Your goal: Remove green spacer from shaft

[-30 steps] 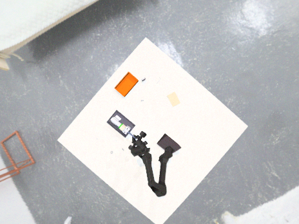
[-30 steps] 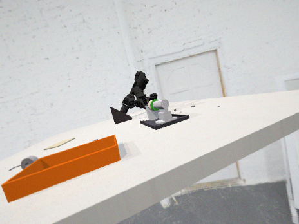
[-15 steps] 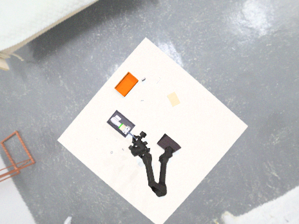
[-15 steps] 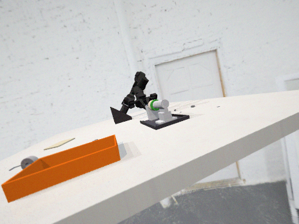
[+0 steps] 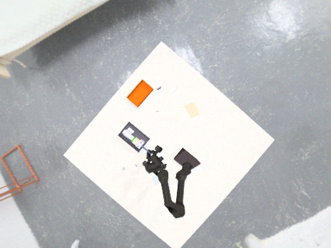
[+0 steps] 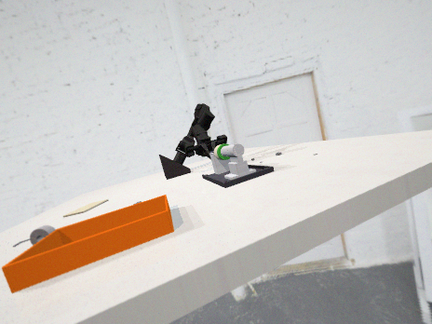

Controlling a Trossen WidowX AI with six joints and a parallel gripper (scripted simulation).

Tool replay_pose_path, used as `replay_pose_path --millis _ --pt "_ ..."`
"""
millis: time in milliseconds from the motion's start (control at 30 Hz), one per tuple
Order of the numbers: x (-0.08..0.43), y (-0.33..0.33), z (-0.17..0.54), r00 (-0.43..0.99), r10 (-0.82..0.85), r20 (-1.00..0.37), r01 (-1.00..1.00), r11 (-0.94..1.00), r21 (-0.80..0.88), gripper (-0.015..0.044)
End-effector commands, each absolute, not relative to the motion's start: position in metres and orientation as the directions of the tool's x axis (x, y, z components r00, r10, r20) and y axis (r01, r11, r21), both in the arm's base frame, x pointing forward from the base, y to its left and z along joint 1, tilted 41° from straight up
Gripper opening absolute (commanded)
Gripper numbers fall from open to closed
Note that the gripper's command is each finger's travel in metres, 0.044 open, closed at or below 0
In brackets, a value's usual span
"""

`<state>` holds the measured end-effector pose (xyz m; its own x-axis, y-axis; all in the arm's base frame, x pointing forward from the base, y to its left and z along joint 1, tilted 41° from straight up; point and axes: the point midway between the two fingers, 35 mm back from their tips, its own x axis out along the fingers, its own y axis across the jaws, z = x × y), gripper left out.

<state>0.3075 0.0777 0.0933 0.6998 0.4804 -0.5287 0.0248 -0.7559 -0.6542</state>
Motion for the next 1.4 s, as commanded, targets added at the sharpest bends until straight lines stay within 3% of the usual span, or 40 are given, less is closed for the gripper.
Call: replay_pose_path --millis 0,1367 --pt "0.3067 0.0776 0.0938 0.701 0.481 -0.527 0.023 -0.754 -0.656 0.0" --pt "0.3028 0.0775 0.0937 0.701 0.481 -0.527 0.023 -0.754 -0.656 0.0"
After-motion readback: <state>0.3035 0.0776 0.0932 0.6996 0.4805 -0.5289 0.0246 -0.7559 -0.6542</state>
